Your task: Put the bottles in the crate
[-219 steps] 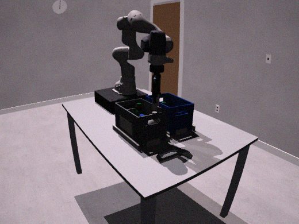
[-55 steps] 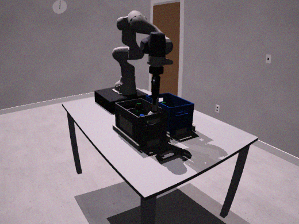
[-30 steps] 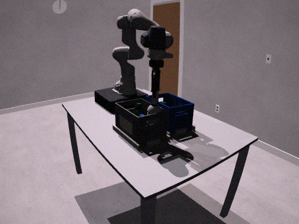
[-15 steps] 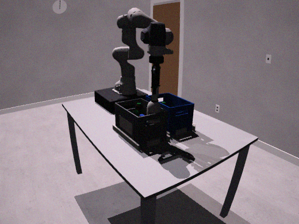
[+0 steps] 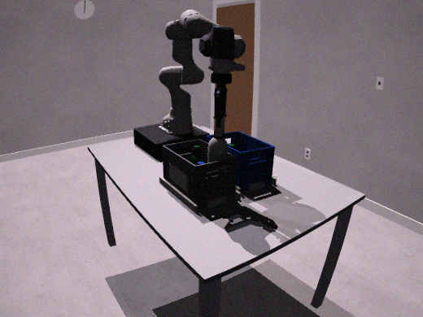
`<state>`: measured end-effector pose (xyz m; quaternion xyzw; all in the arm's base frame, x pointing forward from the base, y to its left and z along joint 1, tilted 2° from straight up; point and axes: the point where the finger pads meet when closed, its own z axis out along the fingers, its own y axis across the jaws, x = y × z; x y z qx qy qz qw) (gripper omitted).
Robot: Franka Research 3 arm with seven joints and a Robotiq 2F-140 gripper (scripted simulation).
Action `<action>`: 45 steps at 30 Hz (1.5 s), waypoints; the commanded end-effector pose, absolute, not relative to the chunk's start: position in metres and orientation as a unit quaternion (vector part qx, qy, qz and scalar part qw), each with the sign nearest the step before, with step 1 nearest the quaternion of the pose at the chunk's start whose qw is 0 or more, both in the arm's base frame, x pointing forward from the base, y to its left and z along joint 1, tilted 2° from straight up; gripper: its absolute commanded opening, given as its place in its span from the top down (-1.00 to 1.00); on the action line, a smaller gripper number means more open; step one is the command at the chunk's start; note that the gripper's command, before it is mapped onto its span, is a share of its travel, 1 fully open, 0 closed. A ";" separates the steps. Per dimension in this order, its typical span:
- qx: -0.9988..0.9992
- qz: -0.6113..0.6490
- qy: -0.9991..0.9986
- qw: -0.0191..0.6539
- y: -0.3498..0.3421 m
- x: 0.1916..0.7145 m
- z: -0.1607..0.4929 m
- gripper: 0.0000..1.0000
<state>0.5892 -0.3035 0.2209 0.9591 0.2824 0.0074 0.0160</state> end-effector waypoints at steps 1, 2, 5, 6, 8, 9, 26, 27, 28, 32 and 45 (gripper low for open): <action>0.958 0.011 0.286 0.018 -0.302 0.592 0.235 1.00; 0.958 0.011 0.286 0.018 -0.302 0.592 0.236 1.00; 0.958 0.011 0.286 0.018 -0.302 0.592 0.241 1.00; 0.958 0.011 0.286 0.018 -0.301 0.592 0.243 1.00; 0.958 0.011 0.286 0.018 -0.301 0.591 0.246 1.00; 0.958 0.011 0.286 0.018 -0.301 0.591 0.248 1.00; 0.958 0.011 0.286 0.018 -0.301 0.591 0.273 1.00; 0.958 0.011 0.286 0.018 -0.301 0.591 0.275 1.00; 0.958 0.011 0.286 0.018 -0.301 0.591 0.276 1.00; 0.958 0.011 0.286 0.018 -0.300 0.590 0.280 1.00; 0.958 0.011 0.286 0.018 -0.300 0.590 0.282 1.00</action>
